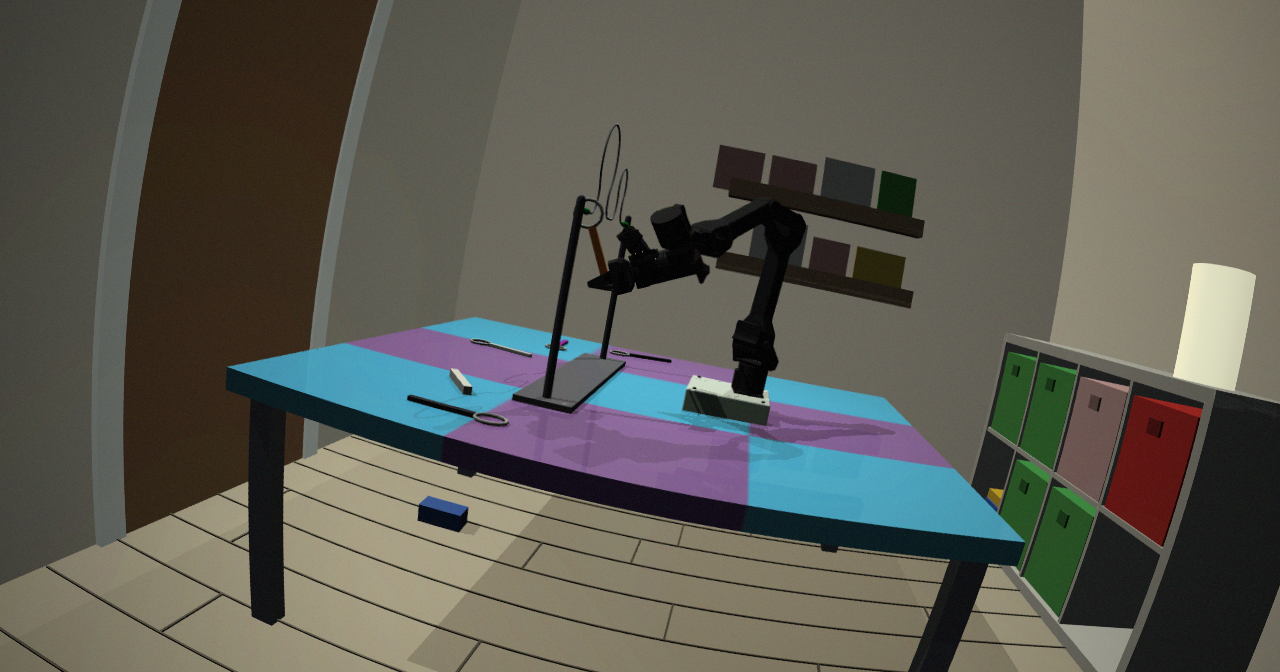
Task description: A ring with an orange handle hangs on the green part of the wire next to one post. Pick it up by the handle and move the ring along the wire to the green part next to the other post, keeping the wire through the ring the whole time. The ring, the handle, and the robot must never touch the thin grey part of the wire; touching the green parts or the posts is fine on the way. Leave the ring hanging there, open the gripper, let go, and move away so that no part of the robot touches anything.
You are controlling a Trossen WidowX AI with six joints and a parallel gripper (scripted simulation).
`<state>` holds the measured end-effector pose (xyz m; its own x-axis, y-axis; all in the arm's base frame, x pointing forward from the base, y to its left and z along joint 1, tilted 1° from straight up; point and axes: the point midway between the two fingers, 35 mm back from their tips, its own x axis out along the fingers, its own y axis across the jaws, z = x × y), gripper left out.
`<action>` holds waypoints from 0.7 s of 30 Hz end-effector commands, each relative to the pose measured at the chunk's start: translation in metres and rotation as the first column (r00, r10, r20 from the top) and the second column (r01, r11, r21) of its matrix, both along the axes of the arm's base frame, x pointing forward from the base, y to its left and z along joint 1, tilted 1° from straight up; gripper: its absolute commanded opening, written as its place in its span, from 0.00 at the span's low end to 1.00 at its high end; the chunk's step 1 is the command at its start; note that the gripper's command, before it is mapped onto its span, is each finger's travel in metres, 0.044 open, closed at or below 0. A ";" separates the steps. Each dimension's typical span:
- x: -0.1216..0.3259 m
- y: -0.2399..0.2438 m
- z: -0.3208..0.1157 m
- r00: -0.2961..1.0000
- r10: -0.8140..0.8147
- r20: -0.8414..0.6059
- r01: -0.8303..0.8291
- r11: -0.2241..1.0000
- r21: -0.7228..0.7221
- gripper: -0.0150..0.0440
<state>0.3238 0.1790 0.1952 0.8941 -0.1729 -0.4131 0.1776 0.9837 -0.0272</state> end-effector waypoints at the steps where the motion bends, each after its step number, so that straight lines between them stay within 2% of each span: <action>1: 0.001 0.004 0.002 1.000 -0.006 0.006 0.006 1.000 0.007 0.00; 21: 0.002 0.024 0.003 1.000 -0.006 0.007 0.006 1.000 0.010 0.00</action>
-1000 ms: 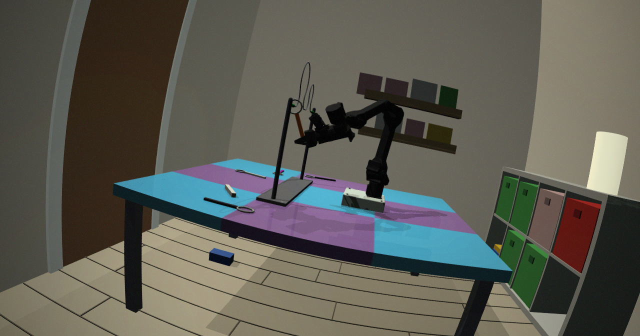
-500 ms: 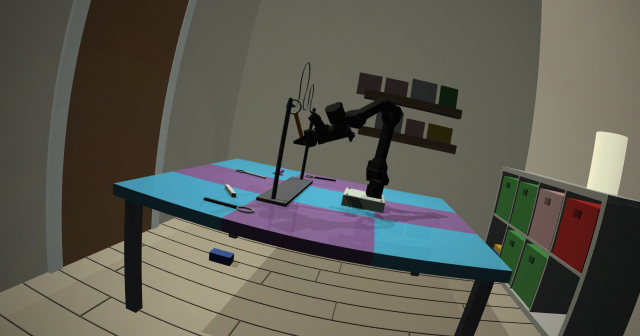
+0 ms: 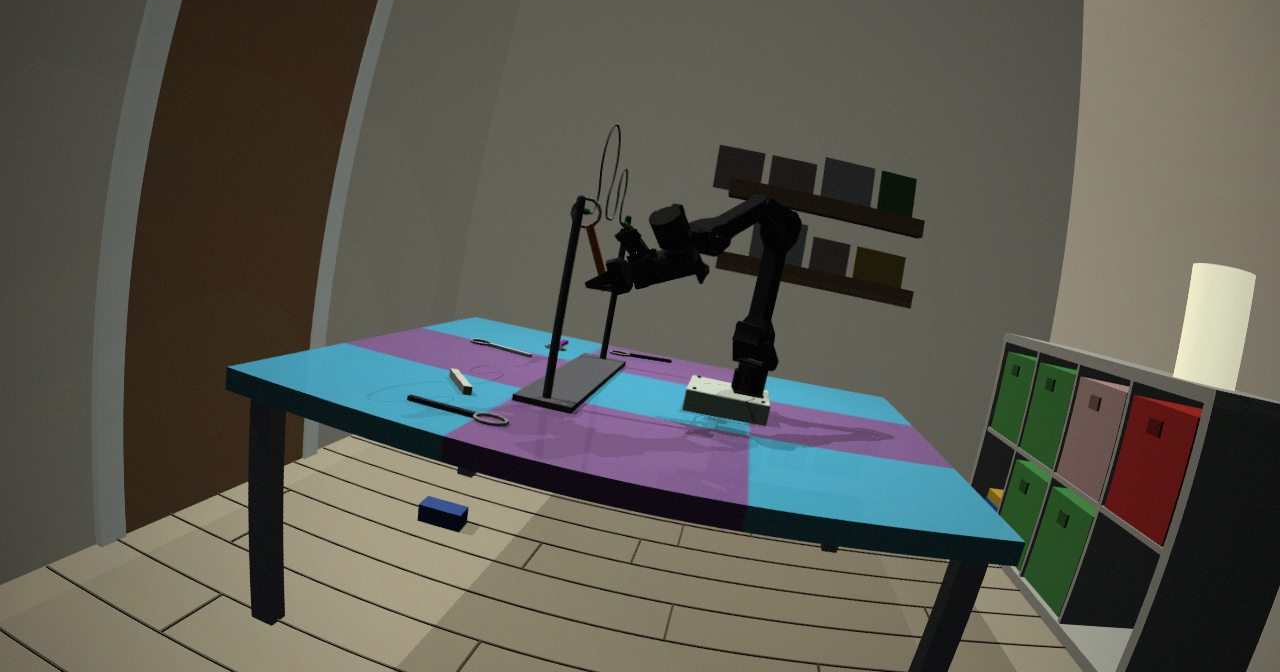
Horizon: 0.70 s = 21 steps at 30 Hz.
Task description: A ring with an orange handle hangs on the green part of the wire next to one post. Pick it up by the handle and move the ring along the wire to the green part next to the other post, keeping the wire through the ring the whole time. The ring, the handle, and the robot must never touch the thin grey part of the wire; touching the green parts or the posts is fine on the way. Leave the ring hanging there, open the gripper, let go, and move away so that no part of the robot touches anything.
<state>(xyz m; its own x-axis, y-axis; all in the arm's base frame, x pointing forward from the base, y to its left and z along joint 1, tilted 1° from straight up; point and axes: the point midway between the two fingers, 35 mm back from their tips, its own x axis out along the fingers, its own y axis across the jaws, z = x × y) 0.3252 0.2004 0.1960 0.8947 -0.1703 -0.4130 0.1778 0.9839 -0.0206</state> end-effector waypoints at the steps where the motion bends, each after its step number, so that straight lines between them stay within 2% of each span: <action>1: 0.001 0.004 0.002 1.000 -0.006 0.006 0.006 1.000 0.004 0.00; 21: 0.001 0.011 -0.014 1.000 -0.006 0.006 0.005 1.000 0.004 0.00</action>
